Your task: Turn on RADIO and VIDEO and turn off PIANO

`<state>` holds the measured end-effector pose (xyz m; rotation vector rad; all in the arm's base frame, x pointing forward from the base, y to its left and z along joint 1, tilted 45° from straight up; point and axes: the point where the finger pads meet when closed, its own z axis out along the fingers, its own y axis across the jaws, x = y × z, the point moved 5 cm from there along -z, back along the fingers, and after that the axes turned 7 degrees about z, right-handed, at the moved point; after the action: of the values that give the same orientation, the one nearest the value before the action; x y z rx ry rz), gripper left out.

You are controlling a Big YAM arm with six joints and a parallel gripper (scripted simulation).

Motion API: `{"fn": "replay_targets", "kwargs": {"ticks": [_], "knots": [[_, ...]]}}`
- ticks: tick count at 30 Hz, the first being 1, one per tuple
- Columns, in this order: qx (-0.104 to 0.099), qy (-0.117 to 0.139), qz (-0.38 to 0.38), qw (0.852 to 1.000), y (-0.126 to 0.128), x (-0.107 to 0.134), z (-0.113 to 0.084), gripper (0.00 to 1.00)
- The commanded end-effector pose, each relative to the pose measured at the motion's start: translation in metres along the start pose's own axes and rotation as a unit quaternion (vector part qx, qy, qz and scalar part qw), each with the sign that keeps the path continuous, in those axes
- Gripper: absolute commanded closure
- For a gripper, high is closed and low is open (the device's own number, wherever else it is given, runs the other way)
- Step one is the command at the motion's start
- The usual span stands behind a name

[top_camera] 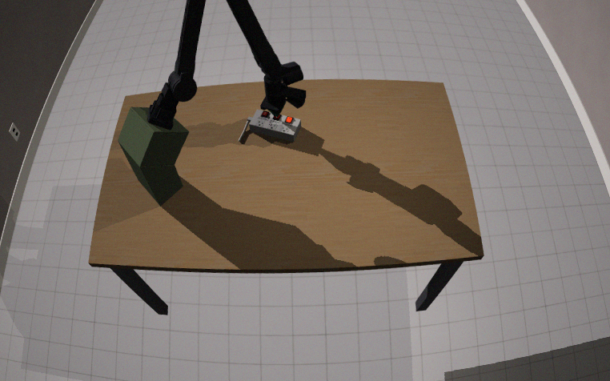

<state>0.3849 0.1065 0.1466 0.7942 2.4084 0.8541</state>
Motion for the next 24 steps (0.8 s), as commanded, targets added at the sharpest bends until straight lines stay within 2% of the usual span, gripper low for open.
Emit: {"fn": "replay_targets", "kwargs": {"ticks": [1,16,24], "knots": [[-0.005,-0.002,0.002,1.0,0.0084,-0.0017,0.0032,1.0],[-0.005,-0.001,0.002,1.0,0.007,-0.0002,0.0035,1.0],[-0.009,-0.004,0.0,1.0,0.0067,0.0061,-0.0029,1.0]]}}
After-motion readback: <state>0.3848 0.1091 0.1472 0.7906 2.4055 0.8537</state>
